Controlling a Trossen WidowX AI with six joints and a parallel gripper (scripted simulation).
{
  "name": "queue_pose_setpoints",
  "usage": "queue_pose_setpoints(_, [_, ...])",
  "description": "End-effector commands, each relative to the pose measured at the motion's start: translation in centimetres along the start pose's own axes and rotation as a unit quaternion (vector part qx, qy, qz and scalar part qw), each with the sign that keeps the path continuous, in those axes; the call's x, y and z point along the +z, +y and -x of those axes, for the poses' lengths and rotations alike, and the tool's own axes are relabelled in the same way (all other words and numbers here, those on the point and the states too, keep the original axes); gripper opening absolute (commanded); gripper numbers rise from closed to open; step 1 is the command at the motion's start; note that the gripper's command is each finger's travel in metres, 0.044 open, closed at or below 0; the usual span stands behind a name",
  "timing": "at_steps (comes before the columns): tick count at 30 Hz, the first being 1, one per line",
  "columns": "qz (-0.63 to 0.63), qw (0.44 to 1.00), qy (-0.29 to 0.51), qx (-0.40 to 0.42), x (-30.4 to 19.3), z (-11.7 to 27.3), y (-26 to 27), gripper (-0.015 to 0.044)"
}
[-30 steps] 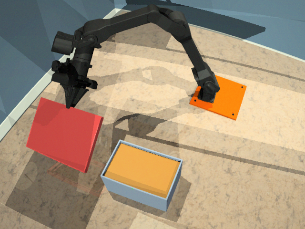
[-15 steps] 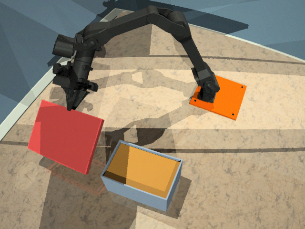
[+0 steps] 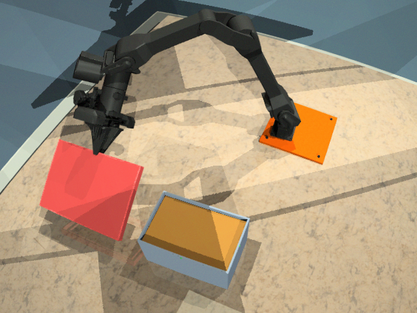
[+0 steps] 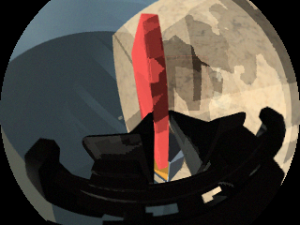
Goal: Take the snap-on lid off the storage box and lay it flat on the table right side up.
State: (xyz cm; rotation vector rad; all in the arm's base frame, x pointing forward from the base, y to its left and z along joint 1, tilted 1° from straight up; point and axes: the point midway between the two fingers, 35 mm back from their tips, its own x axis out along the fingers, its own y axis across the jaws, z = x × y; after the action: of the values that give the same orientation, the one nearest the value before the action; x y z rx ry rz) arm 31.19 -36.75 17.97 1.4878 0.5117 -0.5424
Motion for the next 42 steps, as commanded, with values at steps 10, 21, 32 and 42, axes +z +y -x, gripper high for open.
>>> queue_pose_setpoints(10, [0.0,1.0,0.003,0.003,-0.1,-0.8,-0.8,0.0])
queue_pose_setpoints(21, [0.0,1.0,0.003,0.003,-0.1,-1.3,-1.5,0.0])
queue_pose_setpoints(32, [0.0,1.0,0.003,0.003,-0.1,-1.9,-2.2,0.0])
queue_pose_setpoints(42, [0.0,1.0,0.003,0.003,-0.1,-2.4,-2.8,0.0])
